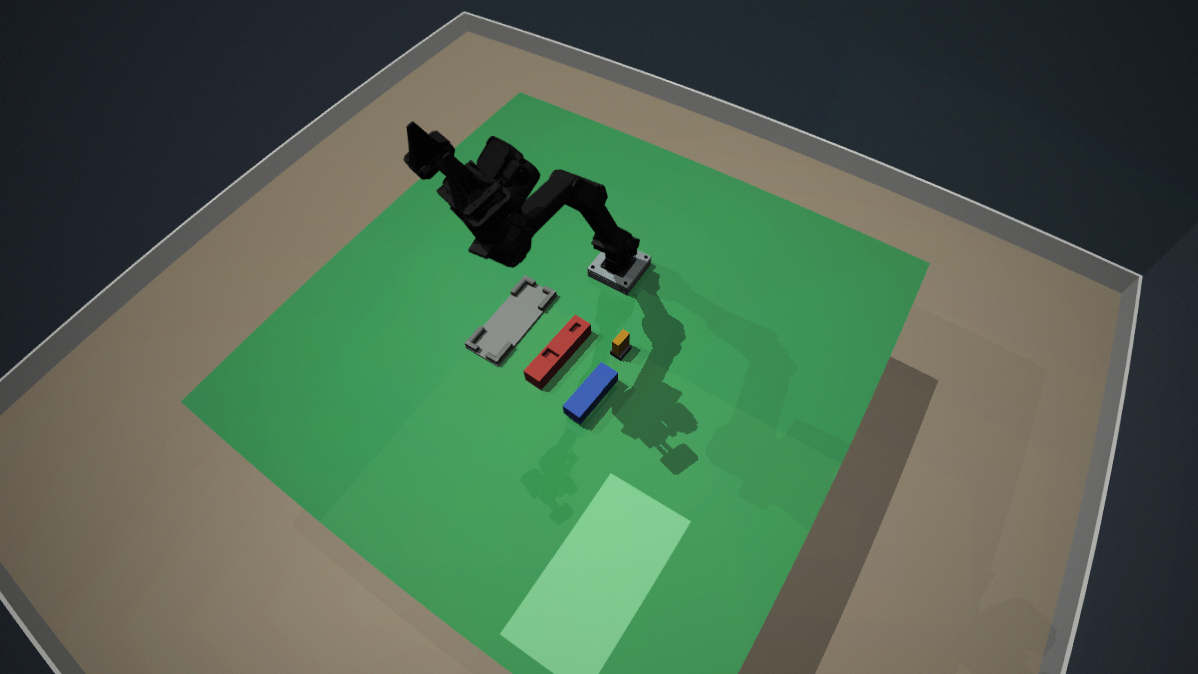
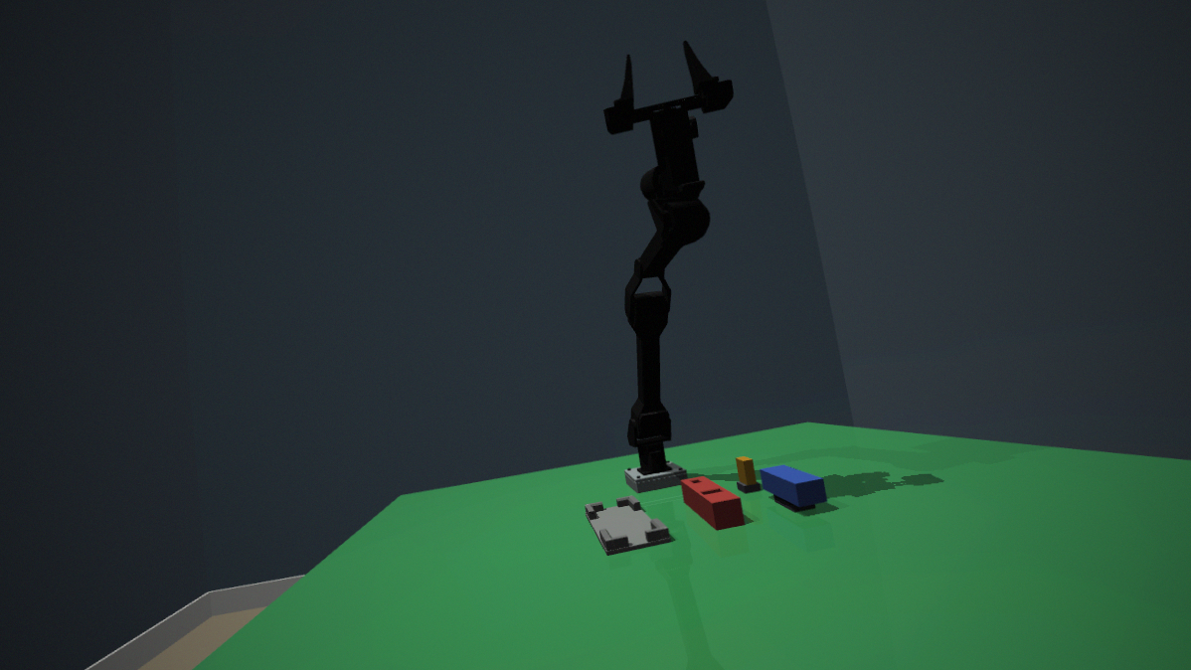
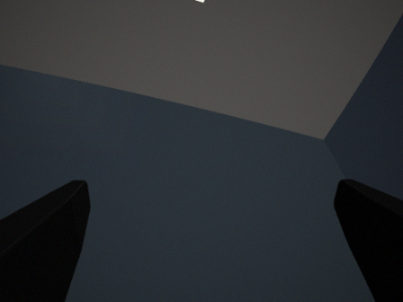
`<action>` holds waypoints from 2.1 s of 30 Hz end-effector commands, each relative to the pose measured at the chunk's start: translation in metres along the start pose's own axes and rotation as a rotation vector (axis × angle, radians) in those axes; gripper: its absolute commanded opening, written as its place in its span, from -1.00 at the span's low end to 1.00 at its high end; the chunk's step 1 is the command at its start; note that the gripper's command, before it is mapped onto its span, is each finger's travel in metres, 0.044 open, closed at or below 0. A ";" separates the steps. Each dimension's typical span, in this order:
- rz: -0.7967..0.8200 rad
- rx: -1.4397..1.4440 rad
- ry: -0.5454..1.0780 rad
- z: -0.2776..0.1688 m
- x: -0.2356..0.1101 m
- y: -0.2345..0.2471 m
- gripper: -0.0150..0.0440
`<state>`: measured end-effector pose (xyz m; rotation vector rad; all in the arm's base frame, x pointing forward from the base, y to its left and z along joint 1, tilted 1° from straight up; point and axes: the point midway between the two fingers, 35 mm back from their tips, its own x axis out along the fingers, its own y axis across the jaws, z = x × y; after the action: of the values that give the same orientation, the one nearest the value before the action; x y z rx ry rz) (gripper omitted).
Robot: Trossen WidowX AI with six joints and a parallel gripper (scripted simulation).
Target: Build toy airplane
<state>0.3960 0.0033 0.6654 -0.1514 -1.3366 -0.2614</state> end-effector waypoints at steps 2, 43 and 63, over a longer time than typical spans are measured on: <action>0.004 0.000 0.010 -0.002 0.000 0.001 1.00; 0.345 -0.018 2.564 -0.064 -0.499 -0.018 1.00; 0.303 -0.084 2.854 -0.016 -0.589 -0.043 1.00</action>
<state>0.2756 0.0165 0.0940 0.0407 1.5325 -0.0495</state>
